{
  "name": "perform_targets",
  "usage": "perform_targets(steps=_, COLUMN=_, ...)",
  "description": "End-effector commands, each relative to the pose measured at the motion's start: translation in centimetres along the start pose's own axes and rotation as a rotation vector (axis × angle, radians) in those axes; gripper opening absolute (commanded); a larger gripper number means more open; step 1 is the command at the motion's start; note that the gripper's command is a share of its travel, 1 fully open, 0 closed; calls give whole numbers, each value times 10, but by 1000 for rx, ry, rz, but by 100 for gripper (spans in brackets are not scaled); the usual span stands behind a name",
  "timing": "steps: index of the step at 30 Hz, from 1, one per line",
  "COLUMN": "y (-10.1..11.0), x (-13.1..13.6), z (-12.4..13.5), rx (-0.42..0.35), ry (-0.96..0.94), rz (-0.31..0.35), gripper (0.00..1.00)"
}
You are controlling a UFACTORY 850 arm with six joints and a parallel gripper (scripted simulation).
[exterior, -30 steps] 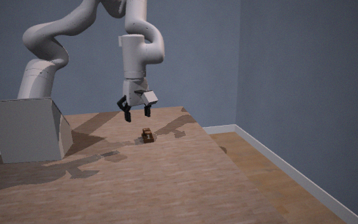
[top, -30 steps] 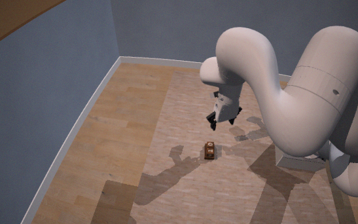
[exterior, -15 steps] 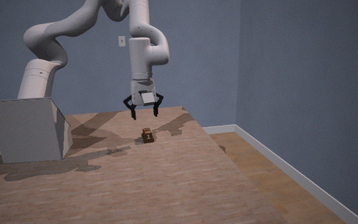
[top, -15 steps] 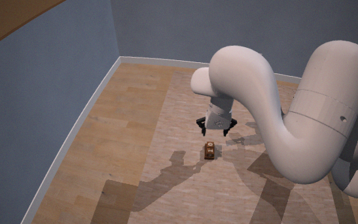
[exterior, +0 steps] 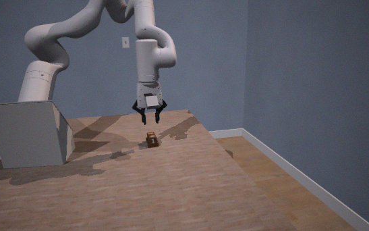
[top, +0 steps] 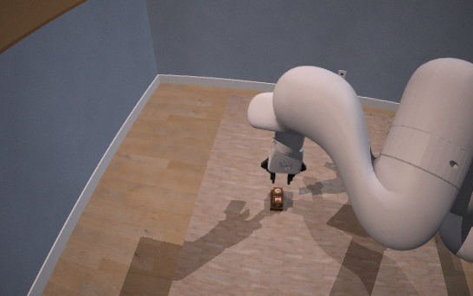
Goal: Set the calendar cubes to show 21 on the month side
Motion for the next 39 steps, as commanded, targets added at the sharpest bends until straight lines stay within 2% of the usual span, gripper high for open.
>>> perform_targets(steps=1, y=1, x=-1, z=0, rx=1, ry=0, rz=-1, gripper=49)
perform_targets(steps=39, y=-6, x=-1, z=0, rx=1, ry=0, rz=-1, gripper=49)
Point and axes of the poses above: the point where the finger pads meet when closed, its own y axis back along the fingers, its own x axis across the jaws, z = x × y, the point moved 9 cm from there along y, back along the fingers
